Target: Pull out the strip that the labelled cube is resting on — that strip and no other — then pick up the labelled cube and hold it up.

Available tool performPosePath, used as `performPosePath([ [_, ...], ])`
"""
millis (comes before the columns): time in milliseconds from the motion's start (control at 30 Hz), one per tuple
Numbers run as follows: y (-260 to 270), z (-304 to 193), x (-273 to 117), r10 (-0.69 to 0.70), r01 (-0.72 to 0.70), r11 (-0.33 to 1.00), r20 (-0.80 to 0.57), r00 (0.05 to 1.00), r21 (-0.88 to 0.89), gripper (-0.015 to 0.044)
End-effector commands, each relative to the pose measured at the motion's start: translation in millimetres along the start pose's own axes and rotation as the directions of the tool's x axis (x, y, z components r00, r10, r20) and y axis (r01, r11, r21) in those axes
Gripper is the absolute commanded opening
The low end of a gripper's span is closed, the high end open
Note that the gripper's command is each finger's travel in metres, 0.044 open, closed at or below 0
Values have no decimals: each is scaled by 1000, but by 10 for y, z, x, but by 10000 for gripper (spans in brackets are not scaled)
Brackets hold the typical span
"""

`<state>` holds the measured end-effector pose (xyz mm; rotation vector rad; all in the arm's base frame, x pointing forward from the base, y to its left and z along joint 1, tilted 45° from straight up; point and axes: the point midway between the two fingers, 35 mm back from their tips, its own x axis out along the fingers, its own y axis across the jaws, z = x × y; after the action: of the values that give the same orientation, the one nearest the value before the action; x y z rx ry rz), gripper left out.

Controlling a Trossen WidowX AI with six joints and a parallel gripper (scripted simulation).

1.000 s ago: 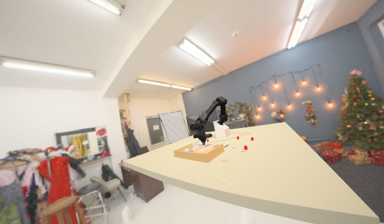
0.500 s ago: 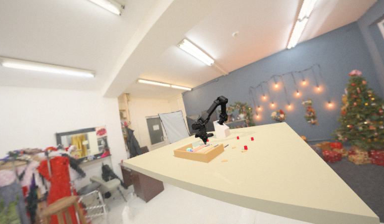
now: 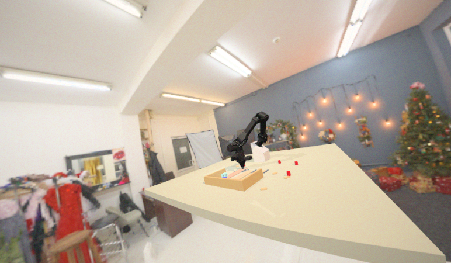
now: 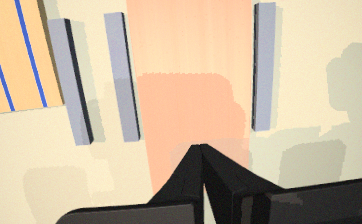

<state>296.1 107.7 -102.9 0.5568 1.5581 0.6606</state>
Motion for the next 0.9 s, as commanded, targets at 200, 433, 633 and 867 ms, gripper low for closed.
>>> performPosePath([
  [200, -7, -228, 38, 2, -2, 1000, -22, 1000, 11, 0],
  [433, -6, -337, 37, 2, -2, 1000, -22, 1000, 11, 0],
  [633, -5, -426, 35, 2, -2, 1000, -23, 1000, 11, 0],
  [867, -5, -527, 34, 2, -2, 1000, -23, 1000, 12, 0],
])
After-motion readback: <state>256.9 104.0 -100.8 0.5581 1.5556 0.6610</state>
